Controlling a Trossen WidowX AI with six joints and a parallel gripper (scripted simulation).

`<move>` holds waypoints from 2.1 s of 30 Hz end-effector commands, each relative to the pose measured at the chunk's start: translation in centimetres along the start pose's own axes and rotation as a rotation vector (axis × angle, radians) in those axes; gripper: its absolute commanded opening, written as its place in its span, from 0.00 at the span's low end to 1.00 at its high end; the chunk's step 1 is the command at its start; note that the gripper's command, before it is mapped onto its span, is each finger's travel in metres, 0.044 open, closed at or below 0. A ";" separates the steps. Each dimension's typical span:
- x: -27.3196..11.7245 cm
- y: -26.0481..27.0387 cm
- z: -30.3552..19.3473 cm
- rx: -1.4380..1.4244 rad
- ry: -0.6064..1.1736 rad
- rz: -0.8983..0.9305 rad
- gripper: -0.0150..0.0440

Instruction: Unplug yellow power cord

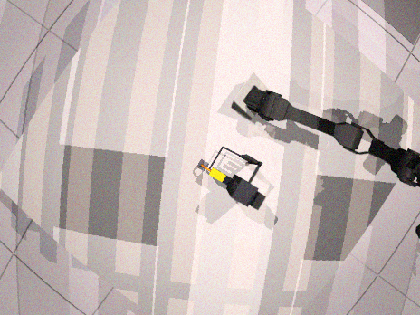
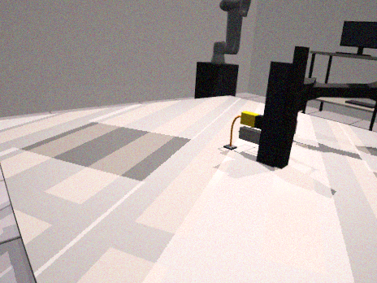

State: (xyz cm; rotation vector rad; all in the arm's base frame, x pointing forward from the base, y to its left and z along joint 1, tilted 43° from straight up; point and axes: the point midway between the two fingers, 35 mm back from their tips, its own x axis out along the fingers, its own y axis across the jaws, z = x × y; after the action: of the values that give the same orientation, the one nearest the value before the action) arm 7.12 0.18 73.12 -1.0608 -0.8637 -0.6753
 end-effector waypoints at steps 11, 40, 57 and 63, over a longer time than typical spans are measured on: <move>0.5 6.0 -16.4 0.464 0.335 0.125 0.53; -16.4 33.5 -37.8 1.335 1.458 0.366 0.53; -40.4 46.3 -32.7 1.508 2.796 0.230 0.53; -47.6 46.3 -26.9 1.216 3.401 -0.011 0.53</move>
State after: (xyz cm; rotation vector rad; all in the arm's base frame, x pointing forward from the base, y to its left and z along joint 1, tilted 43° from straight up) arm 30.76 -8.23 6.87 -2.8563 -2.7722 0.9676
